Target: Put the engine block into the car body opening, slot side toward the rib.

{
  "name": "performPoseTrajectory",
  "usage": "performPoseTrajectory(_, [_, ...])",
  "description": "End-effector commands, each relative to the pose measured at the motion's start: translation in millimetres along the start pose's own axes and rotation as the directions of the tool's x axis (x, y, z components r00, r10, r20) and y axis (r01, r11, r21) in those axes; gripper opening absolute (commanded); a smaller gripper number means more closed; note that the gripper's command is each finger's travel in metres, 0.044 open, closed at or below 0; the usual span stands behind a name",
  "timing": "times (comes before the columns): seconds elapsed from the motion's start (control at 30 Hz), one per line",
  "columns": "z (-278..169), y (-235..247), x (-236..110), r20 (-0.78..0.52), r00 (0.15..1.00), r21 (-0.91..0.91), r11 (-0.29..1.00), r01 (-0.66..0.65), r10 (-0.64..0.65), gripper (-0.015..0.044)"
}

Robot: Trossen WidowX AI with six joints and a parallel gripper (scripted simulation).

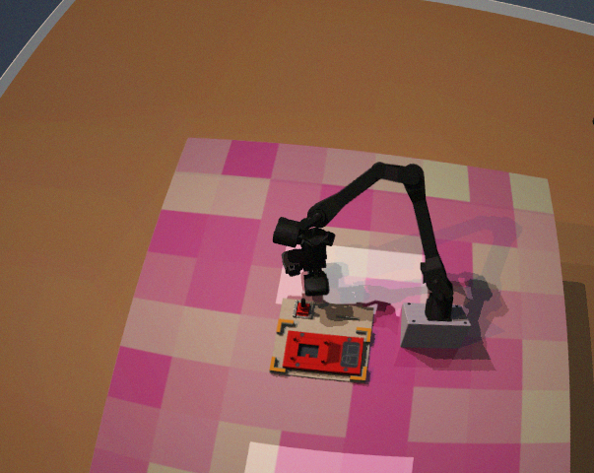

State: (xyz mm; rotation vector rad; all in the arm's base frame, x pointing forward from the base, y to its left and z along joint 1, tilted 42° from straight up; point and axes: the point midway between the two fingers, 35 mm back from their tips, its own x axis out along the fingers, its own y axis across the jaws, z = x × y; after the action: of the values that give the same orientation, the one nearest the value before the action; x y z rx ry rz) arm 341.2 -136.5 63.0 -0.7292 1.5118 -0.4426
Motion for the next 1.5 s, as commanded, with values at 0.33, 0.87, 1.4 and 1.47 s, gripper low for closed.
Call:
performPoseTrajectory(0.33, [0, 0, 1, -0.002, 1.000, -0.001, 1.000, -0.001, 0.001, 0.0440])
performPoseTrajectory(0.87, [1, 0, -44, -0.014, 1.000, 0.000, 1.000, -0.008, 0.008, 0.0440])
performPoseTrajectory(1.4, [1, 2, -41, -0.011, 1.000, -0.007, 1.000, -0.012, 0.012, 0.0440])
performPoseTrajectory(1.47, [2, 2, -50, -0.012, 1.000, -0.003, 1.000, -0.012, 0.012, 0.0440])
